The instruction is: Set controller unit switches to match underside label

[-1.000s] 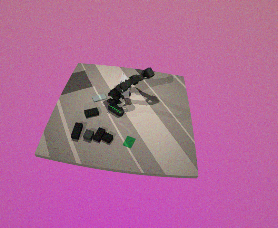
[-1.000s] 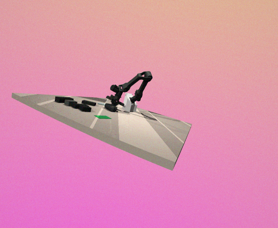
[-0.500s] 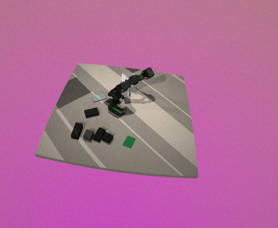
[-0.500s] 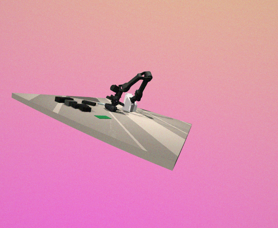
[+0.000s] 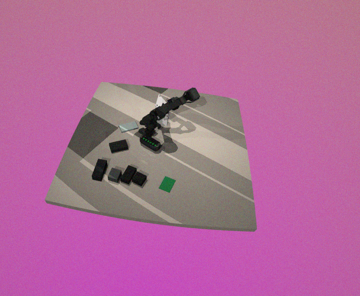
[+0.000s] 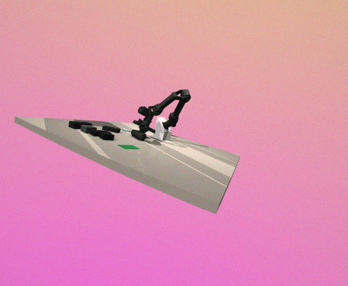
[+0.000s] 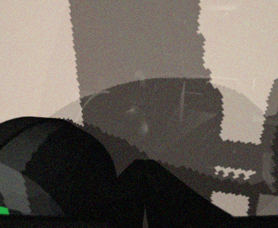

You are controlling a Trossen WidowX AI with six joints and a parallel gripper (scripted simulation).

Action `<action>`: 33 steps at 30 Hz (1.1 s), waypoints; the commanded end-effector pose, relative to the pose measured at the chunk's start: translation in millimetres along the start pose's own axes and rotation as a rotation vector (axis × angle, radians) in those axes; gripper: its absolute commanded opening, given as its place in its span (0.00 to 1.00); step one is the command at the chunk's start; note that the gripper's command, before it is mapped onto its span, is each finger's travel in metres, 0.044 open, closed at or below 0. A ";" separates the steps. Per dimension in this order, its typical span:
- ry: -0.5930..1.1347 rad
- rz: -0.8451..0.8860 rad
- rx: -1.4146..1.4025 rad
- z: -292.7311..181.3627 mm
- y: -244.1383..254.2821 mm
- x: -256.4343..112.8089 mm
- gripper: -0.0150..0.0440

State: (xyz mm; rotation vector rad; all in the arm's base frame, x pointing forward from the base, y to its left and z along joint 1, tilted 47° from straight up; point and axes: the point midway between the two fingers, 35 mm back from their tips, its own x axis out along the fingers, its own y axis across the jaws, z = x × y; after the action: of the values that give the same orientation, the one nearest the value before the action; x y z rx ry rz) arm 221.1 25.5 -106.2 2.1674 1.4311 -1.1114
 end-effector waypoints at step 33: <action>-0.009 0.027 -0.021 -2.5 0.3 -58.9 0.25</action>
State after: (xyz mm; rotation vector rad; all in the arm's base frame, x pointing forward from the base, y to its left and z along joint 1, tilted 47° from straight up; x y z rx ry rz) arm 212.6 -7.4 -64.4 2.1681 1.3994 -1.0915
